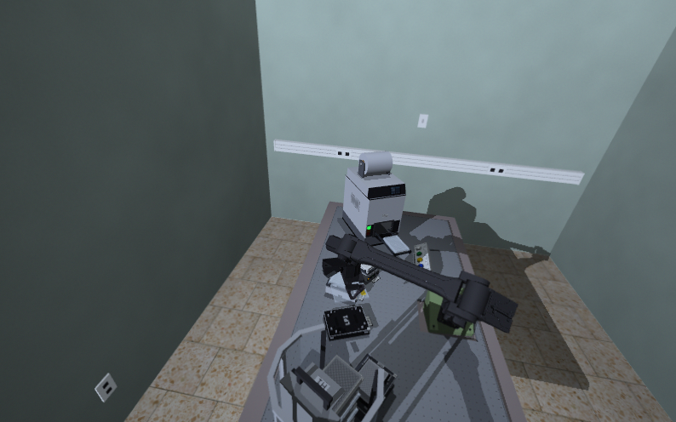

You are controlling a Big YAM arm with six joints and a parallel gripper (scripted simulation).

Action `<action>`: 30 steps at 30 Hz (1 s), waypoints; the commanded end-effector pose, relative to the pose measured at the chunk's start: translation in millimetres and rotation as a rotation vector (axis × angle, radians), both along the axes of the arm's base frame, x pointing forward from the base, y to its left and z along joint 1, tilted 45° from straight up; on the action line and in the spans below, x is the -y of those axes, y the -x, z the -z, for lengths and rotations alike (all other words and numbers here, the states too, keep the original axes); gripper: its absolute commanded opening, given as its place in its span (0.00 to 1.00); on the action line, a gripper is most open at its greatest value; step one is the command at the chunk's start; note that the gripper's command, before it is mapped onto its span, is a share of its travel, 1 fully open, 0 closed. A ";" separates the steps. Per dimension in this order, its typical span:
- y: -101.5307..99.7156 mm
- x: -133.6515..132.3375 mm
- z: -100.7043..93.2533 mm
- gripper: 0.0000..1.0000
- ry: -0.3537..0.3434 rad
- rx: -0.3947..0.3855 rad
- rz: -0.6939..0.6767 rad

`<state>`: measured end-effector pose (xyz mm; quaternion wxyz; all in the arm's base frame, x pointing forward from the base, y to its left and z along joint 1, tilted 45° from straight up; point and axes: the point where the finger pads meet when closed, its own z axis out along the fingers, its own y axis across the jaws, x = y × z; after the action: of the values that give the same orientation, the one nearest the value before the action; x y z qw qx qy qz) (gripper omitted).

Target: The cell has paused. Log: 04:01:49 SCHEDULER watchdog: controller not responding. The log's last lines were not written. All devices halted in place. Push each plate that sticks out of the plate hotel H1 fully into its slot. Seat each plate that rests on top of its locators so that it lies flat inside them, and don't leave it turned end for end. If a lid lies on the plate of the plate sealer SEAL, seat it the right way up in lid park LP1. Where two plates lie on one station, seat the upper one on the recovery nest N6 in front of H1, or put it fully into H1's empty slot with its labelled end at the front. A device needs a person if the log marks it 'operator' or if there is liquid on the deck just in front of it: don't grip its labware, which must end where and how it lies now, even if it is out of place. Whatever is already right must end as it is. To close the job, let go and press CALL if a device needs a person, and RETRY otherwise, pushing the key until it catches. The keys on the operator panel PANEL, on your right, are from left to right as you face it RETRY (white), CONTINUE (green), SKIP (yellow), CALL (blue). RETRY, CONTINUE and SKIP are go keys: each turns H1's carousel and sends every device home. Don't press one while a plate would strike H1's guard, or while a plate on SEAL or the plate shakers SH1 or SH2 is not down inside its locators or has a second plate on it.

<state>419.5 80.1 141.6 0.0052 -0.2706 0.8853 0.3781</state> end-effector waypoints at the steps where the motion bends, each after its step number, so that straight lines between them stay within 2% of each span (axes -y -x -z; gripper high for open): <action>1: 3.6 -14.0 -2.6 0.82 0.002 0.008 -0.013; 30: 9.2 -30.7 17.7 0.82 0.001 0.001 -0.013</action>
<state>414.3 97.8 123.7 0.0058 -0.2709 0.8853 0.3779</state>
